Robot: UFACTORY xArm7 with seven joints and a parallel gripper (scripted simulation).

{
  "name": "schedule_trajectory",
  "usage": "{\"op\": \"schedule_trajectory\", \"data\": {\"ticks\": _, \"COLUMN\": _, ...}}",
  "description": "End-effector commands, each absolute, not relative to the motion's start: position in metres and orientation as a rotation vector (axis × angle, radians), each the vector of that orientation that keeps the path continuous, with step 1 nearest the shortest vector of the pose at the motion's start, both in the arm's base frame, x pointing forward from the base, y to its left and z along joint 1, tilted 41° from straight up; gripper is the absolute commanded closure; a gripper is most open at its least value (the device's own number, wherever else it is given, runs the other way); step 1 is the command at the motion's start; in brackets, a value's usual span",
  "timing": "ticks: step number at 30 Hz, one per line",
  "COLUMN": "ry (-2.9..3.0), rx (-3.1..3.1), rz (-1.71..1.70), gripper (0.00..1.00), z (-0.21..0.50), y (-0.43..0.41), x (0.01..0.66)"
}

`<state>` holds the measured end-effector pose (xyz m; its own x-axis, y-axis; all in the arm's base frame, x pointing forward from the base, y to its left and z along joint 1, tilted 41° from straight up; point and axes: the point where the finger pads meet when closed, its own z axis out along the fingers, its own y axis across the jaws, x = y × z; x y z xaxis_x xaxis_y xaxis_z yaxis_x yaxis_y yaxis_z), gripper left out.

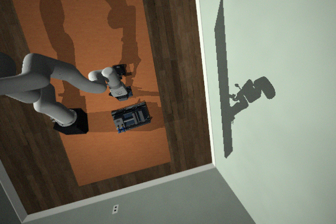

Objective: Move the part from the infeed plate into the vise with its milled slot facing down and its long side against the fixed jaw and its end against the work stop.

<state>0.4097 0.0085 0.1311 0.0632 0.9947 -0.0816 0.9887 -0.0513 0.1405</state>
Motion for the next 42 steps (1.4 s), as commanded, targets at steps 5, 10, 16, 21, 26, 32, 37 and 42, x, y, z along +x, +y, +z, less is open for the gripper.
{"op": "schedule_trajectory", "data": {"ticks": 5, "ry": 2.043, "rx": 2.17, "rz": 0.059, "gripper": 1.0, "z": 0.1354, "y": 0.0048, "x": 0.41}}
{"op": "schedule_trajectory", "data": {"ticks": 10, "ry": 2.043, "rx": 2.17, "rz": 0.059, "gripper": 1.0, "z": 0.1361, "y": 0.0042, "x": 0.4099}}
{"op": "schedule_trajectory", "data": {"ticks": 16, "ry": 2.043, "rx": 2.17, "rz": 0.059, "gripper": 1.0, "z": 0.1372, "y": 0.0033, "x": 0.4097}}
{"op": "schedule_trajectory", "data": {"ticks": 21, "ry": 2.043, "rx": 2.17, "rz": 0.059, "gripper": 1.0, "z": 0.1376, "y": 0.003, "x": 0.4096}}
{"op": "schedule_trajectory", "data": {"ticks": 26, "ry": 2.043, "rx": 2.17, "rz": 0.059, "gripper": 1.0, "z": 0.1377, "y": 0.0029, "x": 0.4095}}
{"op": "schedule_trajectory", "data": {"ticks": 32, "ry": 2.043, "rx": 2.17, "rz": 0.059, "gripper": 1.0, "z": 0.1377, "y": 0.0028, "x": 0.4095}}
{"op": "schedule_trajectory", "data": {"ticks": 37, "ry": 2.043, "rx": 2.17, "rz": 0.059, "gripper": 1.0, "z": 0.1377, "y": 0.0028, "x": 0.4095}}
{"op": "schedule_trajectory", "data": {"ticks": 42, "ry": 2.043, "rx": 2.17, "rz": 0.059, "gripper": 1.0, "z": 0.1377, "y": 0.0028, "x": 0.4095}}
